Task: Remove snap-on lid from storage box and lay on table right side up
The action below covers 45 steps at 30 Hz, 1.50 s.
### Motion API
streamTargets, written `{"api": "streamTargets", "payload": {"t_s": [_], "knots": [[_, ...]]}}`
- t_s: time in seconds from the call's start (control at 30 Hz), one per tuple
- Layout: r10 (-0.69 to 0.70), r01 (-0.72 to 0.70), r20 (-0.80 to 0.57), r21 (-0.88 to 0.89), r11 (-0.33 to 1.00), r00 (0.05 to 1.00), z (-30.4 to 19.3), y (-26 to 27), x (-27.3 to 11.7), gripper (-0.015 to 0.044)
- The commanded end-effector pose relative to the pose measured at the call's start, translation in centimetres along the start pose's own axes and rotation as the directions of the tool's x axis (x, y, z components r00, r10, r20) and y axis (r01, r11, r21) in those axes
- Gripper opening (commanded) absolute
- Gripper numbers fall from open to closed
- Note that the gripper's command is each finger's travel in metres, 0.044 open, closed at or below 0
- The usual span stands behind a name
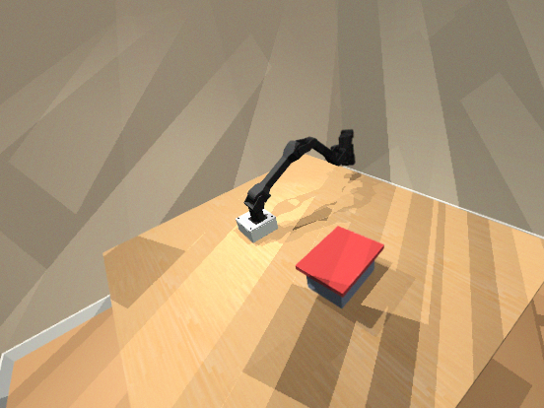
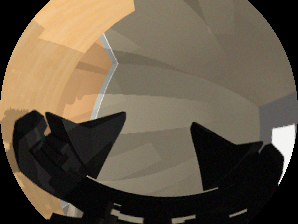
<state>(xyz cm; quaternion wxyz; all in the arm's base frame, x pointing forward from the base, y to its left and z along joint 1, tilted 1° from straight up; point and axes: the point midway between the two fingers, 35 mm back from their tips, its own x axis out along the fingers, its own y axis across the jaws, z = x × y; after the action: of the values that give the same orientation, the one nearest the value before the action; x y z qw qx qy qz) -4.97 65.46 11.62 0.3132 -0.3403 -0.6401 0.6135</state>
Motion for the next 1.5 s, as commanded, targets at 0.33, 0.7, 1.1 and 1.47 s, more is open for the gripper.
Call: {"api": "streamTargets", "payload": {"t_s": [0.33, 0.7, 1.1, 1.47], "knots": [[0.006, -0.006, -0.001, 0.005, 1.0, 1.0, -0.2, -5.1, -0.4, 0.0235], [0.1, 0.05, -0.271, 0.497, 0.867, 0.957, -9.3, -7.5, -11.0, 0.0235], [0.228, 0.445, -0.573, 0.784, 0.432, 0.787, -15.7, -9.4, -27.1, 0.0235], [0.363, 0.855, -0.78, 0.505, -0.118, 0.51, -15.5, -9.8, -43.8, 0.0235]]}}
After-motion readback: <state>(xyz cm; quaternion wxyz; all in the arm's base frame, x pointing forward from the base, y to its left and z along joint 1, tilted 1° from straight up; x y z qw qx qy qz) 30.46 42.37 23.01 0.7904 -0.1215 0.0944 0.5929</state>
